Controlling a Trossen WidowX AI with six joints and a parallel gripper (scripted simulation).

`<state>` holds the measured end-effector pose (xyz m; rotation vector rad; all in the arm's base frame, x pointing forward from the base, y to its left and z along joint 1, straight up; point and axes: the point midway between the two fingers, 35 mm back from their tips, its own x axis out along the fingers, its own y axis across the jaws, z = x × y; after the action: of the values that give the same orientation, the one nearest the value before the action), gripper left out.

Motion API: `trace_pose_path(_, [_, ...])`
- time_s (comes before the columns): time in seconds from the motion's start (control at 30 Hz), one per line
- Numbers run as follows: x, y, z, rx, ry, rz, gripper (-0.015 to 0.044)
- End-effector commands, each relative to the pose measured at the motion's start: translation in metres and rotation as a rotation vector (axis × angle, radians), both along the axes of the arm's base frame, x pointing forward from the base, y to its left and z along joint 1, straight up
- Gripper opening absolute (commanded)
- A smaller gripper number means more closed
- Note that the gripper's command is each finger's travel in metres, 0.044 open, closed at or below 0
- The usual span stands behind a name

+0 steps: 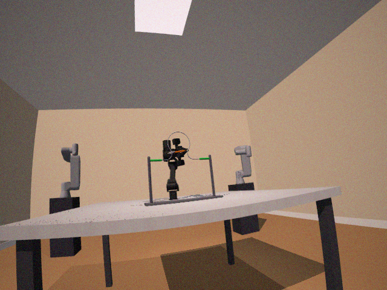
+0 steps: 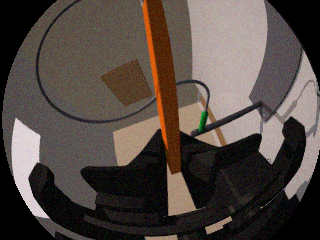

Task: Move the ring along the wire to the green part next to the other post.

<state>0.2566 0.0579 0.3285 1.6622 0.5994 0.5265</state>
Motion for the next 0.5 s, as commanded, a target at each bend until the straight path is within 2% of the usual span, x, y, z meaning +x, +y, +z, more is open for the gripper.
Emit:
trace_pose_path(0.0, [0.000,-0.002,0.012,0.057,0.001,0.006,-0.0150])
trace_pose_path(0.47, [0.001,-0.015,0.043,0.227,0.026,0.010,-0.0150])
